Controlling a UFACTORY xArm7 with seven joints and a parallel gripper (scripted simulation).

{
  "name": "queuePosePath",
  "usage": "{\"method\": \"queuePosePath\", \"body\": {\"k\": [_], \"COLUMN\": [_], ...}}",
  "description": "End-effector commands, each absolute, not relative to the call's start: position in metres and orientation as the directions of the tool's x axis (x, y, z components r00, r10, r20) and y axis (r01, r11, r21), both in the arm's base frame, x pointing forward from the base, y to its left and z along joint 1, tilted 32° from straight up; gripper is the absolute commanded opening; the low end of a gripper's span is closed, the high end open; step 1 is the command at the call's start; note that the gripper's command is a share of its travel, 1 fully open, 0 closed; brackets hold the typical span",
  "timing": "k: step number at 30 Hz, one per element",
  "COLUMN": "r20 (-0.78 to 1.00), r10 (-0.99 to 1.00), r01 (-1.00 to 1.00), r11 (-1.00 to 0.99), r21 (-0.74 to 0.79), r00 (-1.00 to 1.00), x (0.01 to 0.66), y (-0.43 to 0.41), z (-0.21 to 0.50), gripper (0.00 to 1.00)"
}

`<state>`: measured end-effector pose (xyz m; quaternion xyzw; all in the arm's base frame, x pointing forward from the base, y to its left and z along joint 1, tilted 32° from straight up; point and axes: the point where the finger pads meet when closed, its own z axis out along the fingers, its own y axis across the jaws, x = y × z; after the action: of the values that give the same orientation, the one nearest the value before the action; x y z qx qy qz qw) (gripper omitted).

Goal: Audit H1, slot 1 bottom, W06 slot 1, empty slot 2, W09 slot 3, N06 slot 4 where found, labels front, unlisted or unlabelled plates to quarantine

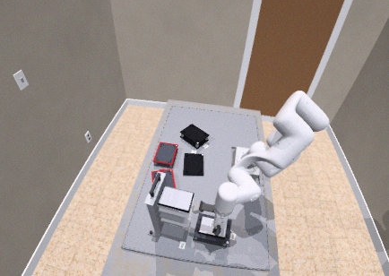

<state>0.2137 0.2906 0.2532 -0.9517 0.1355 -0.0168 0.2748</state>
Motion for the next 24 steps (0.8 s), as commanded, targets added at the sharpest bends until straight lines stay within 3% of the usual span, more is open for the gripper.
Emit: {"method": "queuePosePath", "body": {"k": [1, 24], "r20": [-0.042, -0.042], "r10": [-0.268, -0.268], "r01": [-0.249, -0.249], "r11": [-0.811, -0.811], "r21": [-0.529, -0.529], "r00": [0.963, 0.963], "x": [0.215, 0.218], "y": [0.294, 0.31], "z": [0.249, 0.223], "gripper": [1.0, 1.0]}}
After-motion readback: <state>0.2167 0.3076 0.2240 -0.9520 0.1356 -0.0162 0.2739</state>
